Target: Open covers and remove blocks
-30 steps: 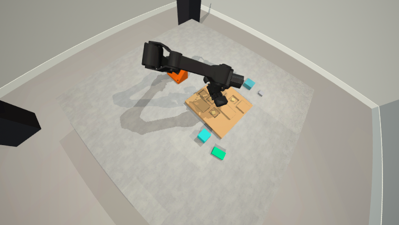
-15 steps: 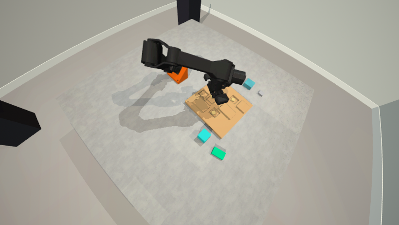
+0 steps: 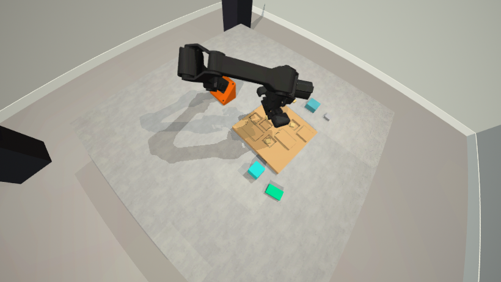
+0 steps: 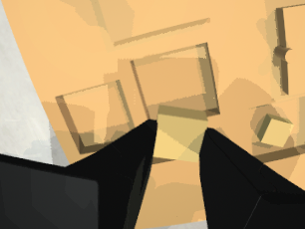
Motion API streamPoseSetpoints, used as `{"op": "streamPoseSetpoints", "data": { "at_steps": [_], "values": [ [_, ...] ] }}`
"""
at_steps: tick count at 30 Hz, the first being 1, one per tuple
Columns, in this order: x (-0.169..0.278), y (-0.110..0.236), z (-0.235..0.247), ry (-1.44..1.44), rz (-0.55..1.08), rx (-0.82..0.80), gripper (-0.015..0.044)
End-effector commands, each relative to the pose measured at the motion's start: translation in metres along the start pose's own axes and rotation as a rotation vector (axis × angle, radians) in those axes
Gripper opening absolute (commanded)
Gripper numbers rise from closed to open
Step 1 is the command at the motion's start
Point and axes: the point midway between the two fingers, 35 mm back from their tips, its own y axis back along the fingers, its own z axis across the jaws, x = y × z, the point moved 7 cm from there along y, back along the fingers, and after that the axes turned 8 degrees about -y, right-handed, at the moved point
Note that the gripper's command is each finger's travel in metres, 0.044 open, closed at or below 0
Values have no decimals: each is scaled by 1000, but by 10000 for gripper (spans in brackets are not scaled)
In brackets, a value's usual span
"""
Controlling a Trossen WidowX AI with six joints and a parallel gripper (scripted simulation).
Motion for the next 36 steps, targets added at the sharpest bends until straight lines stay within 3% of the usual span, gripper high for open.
{"op": "streamPoseSetpoints", "data": {
  "at_steps": [1, 9, 36],
  "values": [
    [-1, 13, 0, -3, -6, 1, 80],
    [-2, 28, 2, -3, -7, 1, 80],
    [-84, 41, 59, 2, -28, -9, 80]
  ]
}}
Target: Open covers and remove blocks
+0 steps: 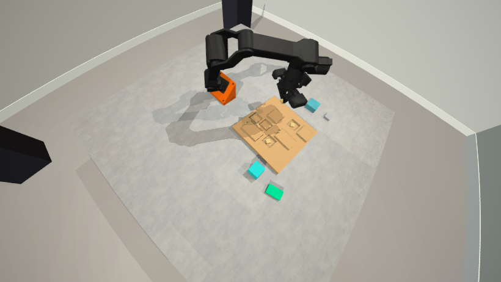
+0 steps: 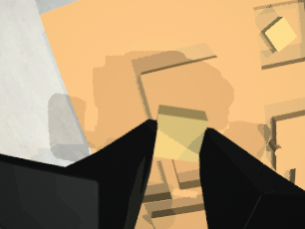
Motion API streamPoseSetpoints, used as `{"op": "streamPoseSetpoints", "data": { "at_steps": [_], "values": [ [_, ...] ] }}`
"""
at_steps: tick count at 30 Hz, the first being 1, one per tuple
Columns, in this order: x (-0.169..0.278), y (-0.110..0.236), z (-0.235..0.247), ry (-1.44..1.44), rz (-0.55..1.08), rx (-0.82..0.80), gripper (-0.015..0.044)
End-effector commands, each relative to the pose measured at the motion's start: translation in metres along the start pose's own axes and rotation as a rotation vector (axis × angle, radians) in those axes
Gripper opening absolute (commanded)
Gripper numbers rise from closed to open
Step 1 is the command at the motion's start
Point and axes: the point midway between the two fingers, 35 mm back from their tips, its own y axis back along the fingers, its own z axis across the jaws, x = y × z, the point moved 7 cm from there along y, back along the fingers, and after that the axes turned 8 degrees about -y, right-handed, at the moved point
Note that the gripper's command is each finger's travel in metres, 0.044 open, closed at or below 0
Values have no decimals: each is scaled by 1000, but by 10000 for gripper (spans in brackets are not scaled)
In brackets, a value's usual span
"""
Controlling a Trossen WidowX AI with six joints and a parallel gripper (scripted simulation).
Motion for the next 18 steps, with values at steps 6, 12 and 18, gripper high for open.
{"op": "streamPoseSetpoints", "data": {
  "at_steps": [6, 12, 18],
  "values": [
    [-27, 4, 26, -2, -8, -2, 80],
    [-43, 4, 44, -2, -8, -2, 80],
    [-57, 2, 63, -2, -7, -3, 80]
  ]
}}
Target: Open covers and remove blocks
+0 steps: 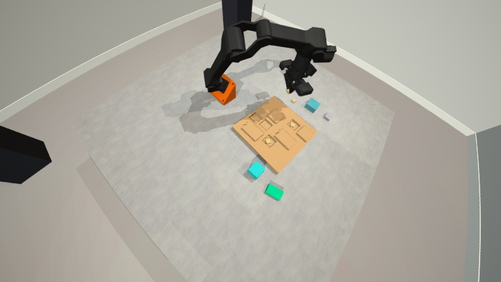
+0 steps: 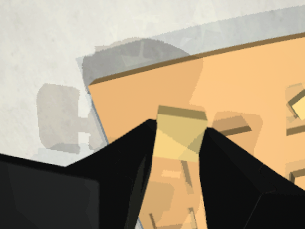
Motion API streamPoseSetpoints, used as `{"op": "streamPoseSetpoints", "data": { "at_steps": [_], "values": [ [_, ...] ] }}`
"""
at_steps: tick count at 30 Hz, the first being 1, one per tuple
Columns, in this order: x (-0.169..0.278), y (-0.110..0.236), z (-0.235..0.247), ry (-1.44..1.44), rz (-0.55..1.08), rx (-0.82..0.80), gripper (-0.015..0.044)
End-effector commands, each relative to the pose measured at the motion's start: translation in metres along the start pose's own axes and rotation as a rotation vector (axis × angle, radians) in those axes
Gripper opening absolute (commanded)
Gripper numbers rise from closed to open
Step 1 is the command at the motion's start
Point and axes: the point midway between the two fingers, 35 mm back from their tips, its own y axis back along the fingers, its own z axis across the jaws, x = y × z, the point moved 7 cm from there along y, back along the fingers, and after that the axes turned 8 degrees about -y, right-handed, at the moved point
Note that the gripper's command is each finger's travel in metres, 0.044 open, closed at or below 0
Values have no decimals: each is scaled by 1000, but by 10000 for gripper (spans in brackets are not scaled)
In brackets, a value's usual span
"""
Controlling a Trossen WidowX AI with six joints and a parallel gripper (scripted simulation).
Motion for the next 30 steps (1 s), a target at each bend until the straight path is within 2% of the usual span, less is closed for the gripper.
{"op": "streamPoseSetpoints", "data": {
  "at_steps": [1, 20, 30],
  "values": [
    [-11, 1, 15, -3, -4, 0, 80],
    [-49, -9, 80, -7, 6, 5, 80],
    [-52, -19, 82, -8, 6, 5, 80]
  ]
}}
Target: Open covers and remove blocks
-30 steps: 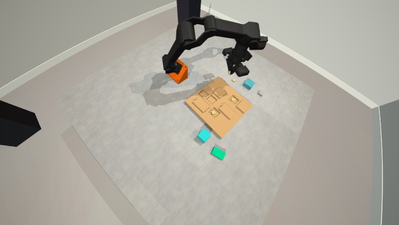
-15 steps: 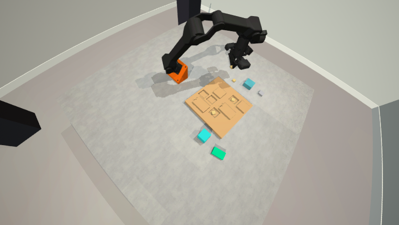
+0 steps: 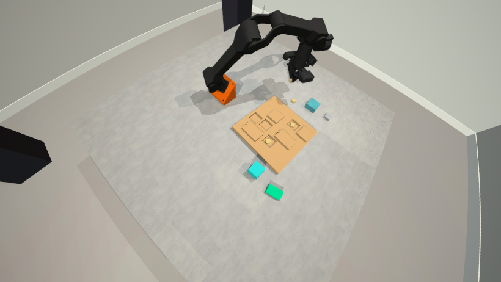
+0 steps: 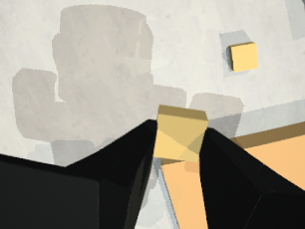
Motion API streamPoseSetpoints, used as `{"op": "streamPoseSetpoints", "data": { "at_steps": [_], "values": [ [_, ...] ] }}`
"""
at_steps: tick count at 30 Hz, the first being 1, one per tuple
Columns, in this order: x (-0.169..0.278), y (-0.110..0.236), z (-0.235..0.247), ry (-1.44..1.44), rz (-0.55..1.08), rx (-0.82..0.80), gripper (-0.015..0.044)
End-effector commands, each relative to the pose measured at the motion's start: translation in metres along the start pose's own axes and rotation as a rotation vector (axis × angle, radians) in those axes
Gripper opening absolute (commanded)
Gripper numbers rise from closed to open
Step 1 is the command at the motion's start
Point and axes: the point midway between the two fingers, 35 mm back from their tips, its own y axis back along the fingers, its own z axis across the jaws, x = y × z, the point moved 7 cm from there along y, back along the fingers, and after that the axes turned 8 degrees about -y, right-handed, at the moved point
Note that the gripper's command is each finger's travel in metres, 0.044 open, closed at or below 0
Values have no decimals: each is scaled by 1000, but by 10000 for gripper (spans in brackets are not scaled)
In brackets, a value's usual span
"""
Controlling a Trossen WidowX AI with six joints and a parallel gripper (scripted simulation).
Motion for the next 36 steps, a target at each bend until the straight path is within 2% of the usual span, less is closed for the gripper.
{"op": "streamPoseSetpoints", "data": {
  "at_steps": [1, 36],
  "values": [
    [-1, -7, 1, -4, 0, -1, 80],
    [-4, -65, 0, -5, 0, 0, 80]
  ]
}}
